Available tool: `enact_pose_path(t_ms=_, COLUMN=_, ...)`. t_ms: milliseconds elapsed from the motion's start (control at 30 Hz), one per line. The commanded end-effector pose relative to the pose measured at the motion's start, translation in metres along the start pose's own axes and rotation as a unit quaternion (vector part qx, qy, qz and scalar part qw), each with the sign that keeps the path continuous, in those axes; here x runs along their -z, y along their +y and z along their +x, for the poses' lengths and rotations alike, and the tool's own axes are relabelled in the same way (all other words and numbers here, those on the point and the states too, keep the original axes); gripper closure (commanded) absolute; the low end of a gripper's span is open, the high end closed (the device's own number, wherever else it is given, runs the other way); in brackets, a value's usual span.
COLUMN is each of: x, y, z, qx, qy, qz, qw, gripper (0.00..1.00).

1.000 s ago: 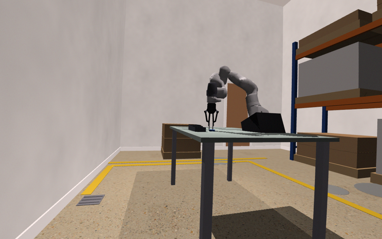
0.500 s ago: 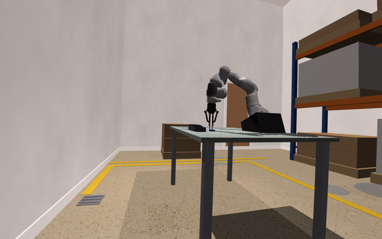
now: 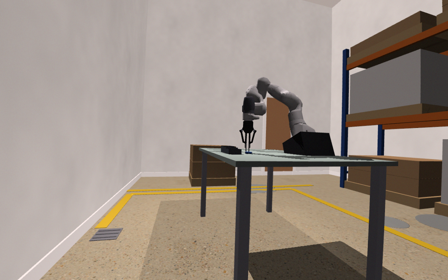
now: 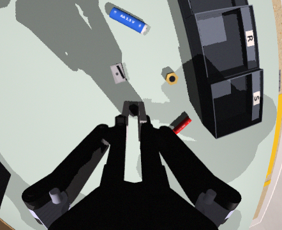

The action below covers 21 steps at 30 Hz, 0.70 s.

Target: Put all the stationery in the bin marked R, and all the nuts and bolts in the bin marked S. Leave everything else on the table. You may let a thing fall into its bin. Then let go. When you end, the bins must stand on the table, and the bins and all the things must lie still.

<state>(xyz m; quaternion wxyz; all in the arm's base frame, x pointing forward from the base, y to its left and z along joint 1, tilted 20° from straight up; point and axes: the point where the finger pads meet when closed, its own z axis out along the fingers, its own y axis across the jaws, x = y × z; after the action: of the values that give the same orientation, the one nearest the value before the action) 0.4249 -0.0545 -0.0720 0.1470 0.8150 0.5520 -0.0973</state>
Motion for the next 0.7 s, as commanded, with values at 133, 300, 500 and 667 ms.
enact_pose_path(t_ms=133, x=0.013, y=0.001, z=0.001, qx=-0.002, qy=0.001, qz=-0.001, qw=1.0, gripper=0.93)
enact_pose_path(t_ms=300, x=0.03, y=0.001, z=0.001, qx=-0.002, qy=0.001, qz=-0.001, qw=1.0, gripper=0.93)
enact_pose_path(t_ms=500, x=0.043, y=0.0, z=0.001, qx=-0.002, qy=0.001, qz=-0.001, qw=1.0, gripper=0.93)
enact_pose_path(t_ms=667, x=0.06, y=0.0, z=0.001, qx=-0.002, qy=0.001, qz=-0.001, qw=1.0, gripper=0.93)
